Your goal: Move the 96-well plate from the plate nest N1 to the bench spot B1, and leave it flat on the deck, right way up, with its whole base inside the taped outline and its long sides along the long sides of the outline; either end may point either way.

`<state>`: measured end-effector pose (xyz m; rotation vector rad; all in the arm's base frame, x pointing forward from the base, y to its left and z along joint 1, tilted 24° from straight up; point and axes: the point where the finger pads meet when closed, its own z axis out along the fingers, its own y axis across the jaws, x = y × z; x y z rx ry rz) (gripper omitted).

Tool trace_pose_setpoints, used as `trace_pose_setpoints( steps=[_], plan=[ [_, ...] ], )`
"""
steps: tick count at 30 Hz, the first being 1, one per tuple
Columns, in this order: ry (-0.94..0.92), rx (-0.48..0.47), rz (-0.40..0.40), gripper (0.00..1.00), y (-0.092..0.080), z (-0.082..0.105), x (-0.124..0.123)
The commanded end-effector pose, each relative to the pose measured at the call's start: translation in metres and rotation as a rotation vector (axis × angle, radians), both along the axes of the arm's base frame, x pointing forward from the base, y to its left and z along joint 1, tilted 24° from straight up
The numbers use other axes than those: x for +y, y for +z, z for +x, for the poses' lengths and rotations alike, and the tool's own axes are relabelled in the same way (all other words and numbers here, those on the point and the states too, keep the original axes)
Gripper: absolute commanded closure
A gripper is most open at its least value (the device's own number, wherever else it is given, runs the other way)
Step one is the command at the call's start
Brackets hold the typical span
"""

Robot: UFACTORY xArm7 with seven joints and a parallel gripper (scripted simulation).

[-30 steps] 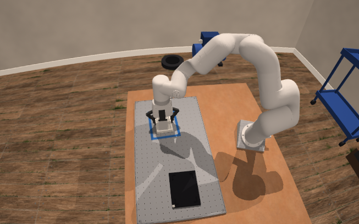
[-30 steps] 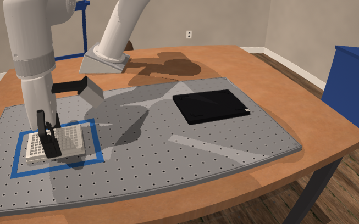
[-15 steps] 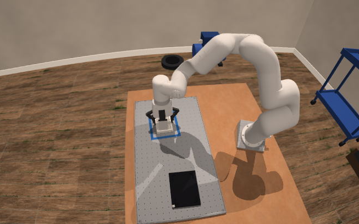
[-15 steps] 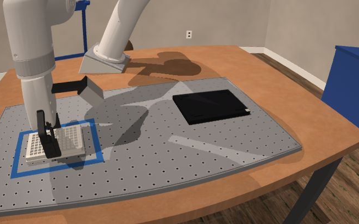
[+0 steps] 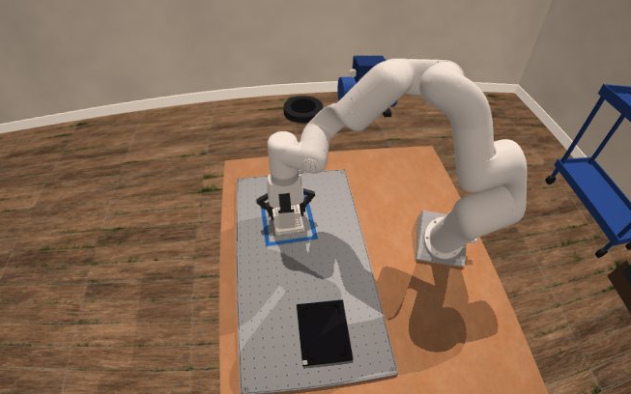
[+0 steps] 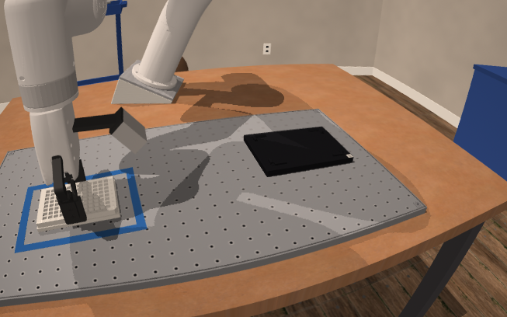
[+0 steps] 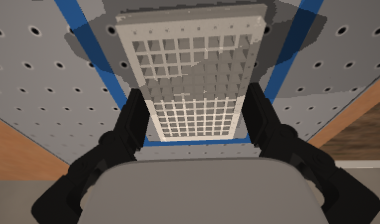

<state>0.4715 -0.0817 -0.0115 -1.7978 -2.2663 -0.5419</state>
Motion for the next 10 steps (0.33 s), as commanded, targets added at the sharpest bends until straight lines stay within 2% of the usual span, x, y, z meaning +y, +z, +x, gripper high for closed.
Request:
trace_pose_setpoints(
  steps=[1,4,10],
  plan=[
    [-0.002,-0.003,-0.002,0.00,0.0059,0.0009,-0.0033],
    [-0.002,-0.003,-0.002,0.00,0.0132,0.0003,-0.0065],
    [-0.002,-0.003,-0.002,0.00,0.0132,0.0003,-0.0065]
  ],
)
